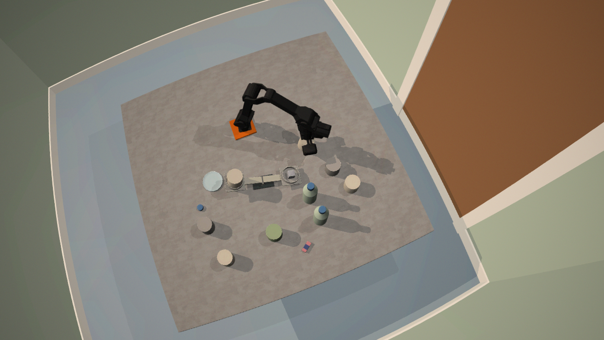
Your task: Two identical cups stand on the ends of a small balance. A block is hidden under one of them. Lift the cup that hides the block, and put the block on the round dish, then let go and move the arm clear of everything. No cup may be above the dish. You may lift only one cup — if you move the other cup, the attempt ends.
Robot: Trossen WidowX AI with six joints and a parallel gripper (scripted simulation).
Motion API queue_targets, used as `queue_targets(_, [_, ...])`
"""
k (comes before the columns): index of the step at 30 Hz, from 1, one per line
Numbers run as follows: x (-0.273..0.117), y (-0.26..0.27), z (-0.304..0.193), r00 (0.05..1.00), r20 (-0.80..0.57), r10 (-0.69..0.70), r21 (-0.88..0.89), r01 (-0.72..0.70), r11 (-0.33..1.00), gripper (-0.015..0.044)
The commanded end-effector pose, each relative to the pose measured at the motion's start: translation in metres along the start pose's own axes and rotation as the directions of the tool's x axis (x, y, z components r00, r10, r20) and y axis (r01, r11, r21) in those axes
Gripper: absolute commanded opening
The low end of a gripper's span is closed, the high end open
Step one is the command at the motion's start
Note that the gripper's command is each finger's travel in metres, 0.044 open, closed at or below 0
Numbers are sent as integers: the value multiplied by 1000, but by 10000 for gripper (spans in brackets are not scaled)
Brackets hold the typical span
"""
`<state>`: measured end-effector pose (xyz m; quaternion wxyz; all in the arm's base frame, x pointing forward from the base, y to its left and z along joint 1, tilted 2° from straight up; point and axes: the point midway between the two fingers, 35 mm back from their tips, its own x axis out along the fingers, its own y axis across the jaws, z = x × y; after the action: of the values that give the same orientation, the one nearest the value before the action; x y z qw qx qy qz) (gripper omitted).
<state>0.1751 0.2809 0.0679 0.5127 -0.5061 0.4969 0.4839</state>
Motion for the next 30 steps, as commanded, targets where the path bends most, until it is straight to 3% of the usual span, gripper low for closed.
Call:
queue_targets(1, [6, 1, -1, 1000, -4, 5, 4, -5, 1000, 0])
queue_targets(11, [23, 1, -1, 1000, -4, 5, 4, -5, 1000, 0])
queue_targets(27, [12, 0, 0, 1000, 3, -1, 2, 1, 1000, 420])
queue_targets(30, [-12, 0, 1, 1000, 0, 1, 3, -1, 1000, 440])
